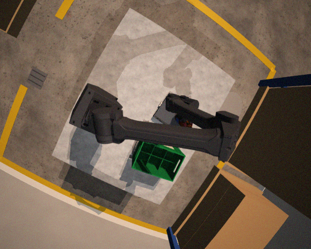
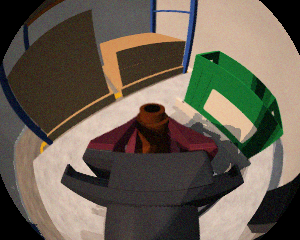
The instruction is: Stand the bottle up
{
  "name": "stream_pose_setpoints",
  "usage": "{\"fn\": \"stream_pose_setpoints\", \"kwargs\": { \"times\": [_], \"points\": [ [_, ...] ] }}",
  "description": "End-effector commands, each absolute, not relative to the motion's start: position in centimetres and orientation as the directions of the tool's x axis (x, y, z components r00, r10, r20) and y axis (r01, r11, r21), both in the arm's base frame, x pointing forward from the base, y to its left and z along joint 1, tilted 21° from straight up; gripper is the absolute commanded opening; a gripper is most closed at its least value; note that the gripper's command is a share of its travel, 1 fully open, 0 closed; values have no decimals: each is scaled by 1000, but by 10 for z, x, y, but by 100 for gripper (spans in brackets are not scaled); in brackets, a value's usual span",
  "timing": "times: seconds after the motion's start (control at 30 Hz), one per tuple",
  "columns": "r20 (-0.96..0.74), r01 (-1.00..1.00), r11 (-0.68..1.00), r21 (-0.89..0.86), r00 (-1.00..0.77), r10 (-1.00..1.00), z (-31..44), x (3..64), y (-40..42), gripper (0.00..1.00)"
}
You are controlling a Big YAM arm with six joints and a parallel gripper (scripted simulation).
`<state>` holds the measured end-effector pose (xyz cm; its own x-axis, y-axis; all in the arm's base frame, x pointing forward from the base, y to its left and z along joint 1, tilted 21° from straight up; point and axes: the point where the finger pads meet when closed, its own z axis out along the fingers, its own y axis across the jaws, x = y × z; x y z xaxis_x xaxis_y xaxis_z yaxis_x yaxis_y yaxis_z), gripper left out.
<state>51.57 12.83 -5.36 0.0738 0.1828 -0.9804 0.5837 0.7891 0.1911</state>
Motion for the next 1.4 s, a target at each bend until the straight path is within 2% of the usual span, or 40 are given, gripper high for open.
{"fn": "stream_pose_setpoints", "kwargs": {
  "times": [0.0, 1.13, 1.17, 1.37],
  "points": [
    [-977, 587, 781, 212, 100, 190, -52, 518, 124, 0],
    [-977, 587, 781, 212, 100, 190, -52, 518, 124, 0],
    [-977, 587, 781, 212, 100, 190, -52, 518, 124, 100],
    [-977, 587, 781, 210, 98, 190, -52, 517, 123, 100]
  ]
}}
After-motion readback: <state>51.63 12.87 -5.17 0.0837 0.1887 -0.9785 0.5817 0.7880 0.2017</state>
